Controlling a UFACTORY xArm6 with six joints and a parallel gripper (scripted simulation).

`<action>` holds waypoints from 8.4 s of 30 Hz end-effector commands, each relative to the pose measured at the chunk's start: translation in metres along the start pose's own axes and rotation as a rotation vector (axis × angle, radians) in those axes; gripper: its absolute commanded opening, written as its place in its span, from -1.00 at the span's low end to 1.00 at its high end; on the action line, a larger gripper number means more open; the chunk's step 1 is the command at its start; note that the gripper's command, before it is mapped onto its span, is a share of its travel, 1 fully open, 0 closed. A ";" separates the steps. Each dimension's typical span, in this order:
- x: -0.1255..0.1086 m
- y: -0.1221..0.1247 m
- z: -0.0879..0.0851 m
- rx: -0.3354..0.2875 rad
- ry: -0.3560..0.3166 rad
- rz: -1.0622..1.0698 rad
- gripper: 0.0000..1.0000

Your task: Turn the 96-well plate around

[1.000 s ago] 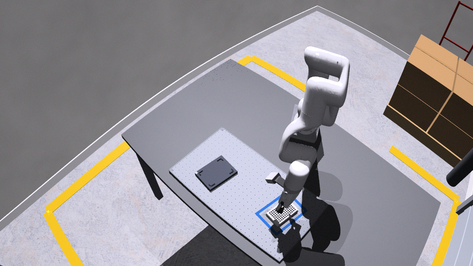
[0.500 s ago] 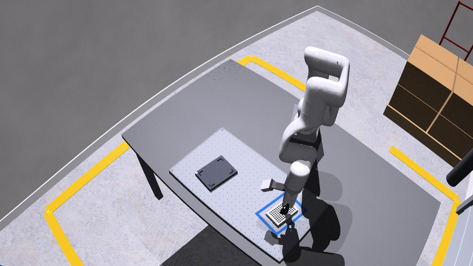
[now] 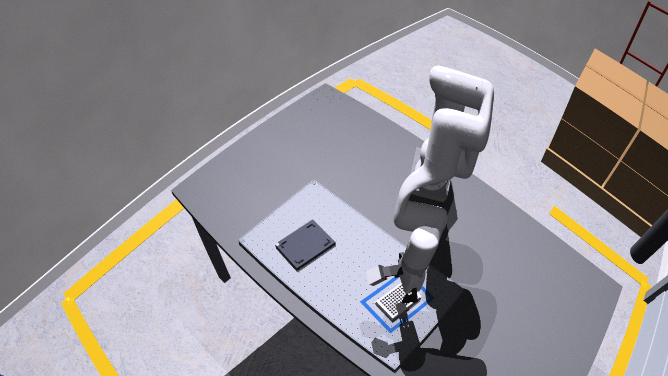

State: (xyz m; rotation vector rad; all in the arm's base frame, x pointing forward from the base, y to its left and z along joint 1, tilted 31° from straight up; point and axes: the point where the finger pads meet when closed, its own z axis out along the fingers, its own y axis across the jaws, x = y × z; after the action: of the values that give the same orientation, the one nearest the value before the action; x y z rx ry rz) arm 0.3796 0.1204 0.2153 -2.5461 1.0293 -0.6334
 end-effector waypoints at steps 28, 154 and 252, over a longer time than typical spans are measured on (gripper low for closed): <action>0.001 -0.001 0.004 0.023 -0.028 -0.461 1.00; -0.002 -0.002 0.079 0.022 -0.029 -0.461 -1.00; 0.000 -0.001 0.021 0.023 -0.028 -0.461 -1.00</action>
State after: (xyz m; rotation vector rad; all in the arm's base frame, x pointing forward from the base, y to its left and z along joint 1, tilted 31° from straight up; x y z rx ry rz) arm 0.3935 0.1248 0.1917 -2.7811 0.4162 -0.7100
